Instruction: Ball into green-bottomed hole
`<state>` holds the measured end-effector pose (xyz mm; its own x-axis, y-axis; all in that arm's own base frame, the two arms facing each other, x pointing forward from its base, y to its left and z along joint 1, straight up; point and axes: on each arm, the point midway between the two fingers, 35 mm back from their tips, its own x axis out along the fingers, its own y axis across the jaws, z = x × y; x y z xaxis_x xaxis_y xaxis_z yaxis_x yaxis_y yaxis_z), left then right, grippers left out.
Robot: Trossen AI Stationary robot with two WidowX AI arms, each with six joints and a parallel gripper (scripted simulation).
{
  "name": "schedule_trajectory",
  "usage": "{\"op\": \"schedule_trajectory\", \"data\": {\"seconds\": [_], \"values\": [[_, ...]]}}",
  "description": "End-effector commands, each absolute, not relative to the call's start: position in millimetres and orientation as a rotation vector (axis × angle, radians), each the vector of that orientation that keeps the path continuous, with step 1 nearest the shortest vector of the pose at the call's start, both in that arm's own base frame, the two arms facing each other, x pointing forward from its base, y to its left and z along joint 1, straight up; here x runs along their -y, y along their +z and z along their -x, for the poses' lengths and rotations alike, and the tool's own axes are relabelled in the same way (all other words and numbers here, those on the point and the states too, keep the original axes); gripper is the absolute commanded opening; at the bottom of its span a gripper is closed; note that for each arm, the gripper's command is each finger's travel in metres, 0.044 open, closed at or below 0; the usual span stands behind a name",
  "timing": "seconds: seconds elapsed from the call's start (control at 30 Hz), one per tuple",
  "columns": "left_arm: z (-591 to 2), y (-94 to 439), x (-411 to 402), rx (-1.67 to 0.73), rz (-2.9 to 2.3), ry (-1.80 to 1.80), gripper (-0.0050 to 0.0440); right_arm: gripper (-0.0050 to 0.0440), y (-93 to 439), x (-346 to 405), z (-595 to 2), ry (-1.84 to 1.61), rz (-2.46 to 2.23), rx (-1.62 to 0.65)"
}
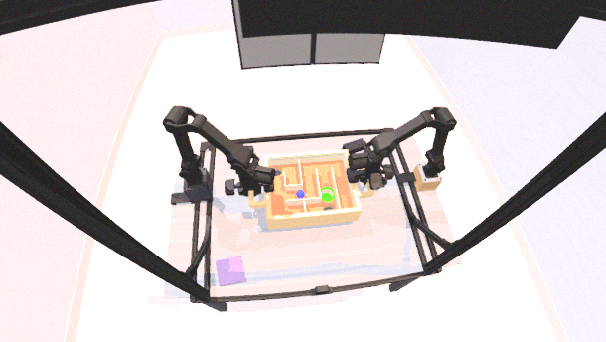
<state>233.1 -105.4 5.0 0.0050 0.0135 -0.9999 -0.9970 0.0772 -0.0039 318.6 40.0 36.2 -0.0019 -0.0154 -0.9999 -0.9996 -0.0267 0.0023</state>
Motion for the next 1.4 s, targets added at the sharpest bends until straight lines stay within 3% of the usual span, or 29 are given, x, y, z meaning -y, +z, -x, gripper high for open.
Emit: {"op": "schedule_trajectory", "data": {"seconds": [0.0,1.37], "values": [[-230.7,4.6,104.6,-1.246,1.158,1.143,0.0020,0.0020,39.0,-40.0,-321.0,1.235,1.220,-1.198],[-231.1,6.7,104.8,-1.249,1.151,1.152,0.0020,0.0020,36.7,-40.2,-320.7,1.226,1.228,-1.193]]}}
